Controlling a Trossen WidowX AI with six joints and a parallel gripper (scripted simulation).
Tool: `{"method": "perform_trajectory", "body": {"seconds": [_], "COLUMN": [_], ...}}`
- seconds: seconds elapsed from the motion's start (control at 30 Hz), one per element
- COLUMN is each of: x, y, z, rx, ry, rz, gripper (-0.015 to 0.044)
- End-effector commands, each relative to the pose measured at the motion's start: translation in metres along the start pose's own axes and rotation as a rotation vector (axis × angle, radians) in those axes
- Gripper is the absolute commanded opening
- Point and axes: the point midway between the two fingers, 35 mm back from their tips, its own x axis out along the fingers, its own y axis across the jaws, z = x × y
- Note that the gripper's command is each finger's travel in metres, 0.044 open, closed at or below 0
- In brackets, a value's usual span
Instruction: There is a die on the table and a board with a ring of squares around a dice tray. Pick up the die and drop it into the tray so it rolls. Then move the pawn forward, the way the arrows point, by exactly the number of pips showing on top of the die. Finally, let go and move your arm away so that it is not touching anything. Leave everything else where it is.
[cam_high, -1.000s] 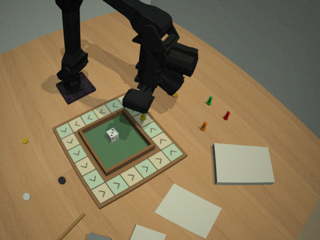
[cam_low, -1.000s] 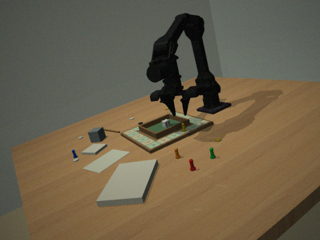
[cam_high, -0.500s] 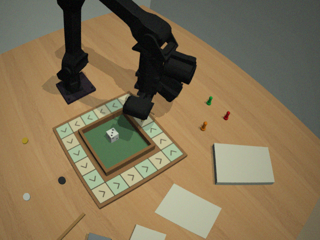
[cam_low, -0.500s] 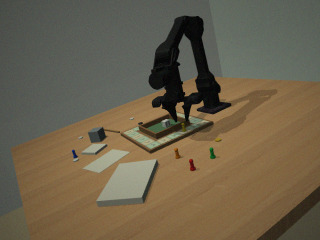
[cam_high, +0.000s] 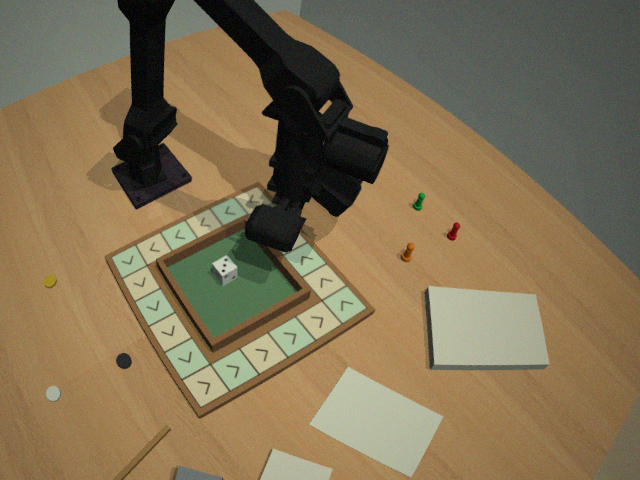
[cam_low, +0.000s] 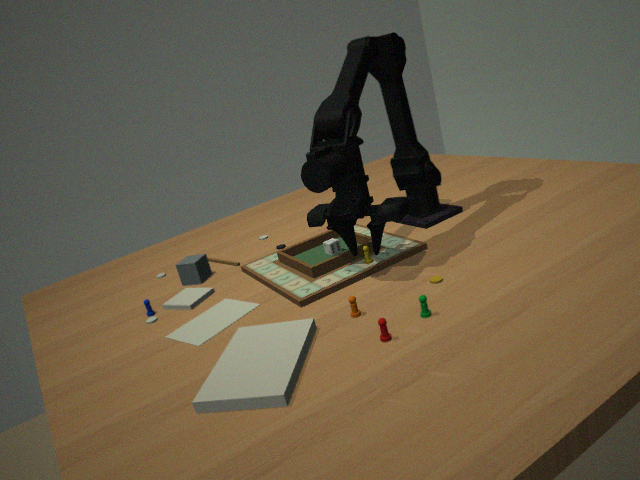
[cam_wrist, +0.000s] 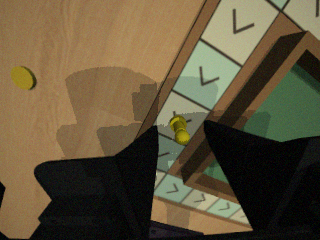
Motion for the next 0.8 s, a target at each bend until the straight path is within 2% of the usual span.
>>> {"method": "perform_trajectory", "body": {"seconds": [0.0, 0.03, 0.23, 0.5, 0.77], "x": [0.007, 0.008, 0.008, 0.007, -0.029], "y": [0.001, 0.001, 0.001, 0.001, 0.0], "z": [-0.002, -0.002, -0.002, -0.002, 0.005], "rx": [-0.006, -0.006, -0.006, -0.006, -0.006], "ry": [0.009, 0.009, 0.009, 0.009, 0.009], "rz": [0.004, 0.004, 0.004, 0.004, 0.004], "gripper": [0.02, 0.02, 0.0043, 0.0, 0.0]}}
